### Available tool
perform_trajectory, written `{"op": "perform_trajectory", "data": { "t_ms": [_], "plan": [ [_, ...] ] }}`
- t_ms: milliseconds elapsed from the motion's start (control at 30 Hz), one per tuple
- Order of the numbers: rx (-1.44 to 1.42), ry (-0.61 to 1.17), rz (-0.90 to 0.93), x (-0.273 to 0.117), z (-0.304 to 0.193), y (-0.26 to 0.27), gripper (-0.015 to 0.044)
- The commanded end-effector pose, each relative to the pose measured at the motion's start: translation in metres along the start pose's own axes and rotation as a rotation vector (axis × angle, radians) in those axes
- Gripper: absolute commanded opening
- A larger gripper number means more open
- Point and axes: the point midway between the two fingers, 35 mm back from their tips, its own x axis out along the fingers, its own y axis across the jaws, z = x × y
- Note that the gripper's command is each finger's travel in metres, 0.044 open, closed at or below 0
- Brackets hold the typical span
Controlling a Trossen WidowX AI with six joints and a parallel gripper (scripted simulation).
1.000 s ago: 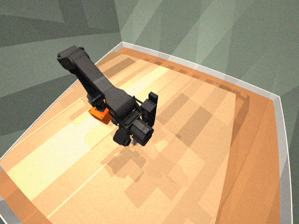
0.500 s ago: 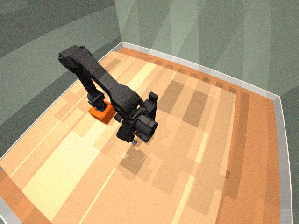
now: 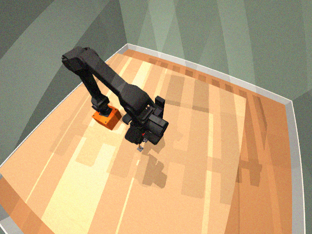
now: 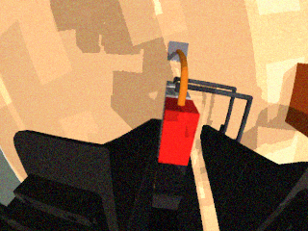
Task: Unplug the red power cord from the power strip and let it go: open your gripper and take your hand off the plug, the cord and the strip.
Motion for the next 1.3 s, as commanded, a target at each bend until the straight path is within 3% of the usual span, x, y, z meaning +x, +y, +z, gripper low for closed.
{"op": "perform_trajectory", "data": {
  "t_ms": [0, 367, 500, 767, 1267],
  "plan": [
    [0.006, 0.0, -0.002, 0.003, -0.001, -0.001, 0.016],
    [0.006, 0.0, -0.002, 0.012, -0.001, -0.001, 0.016],
    [0.0, 0.0, 0.002, 0.01, -0.001, 0.0, 0.0055],
    [0.0, 0.0, 0.002, 0.01, -0.001, 0.0, 0.0002],
    [0.001, -0.002, 0.002, 0.009, 0.02, 0.002, 0.0]
  ]
}}
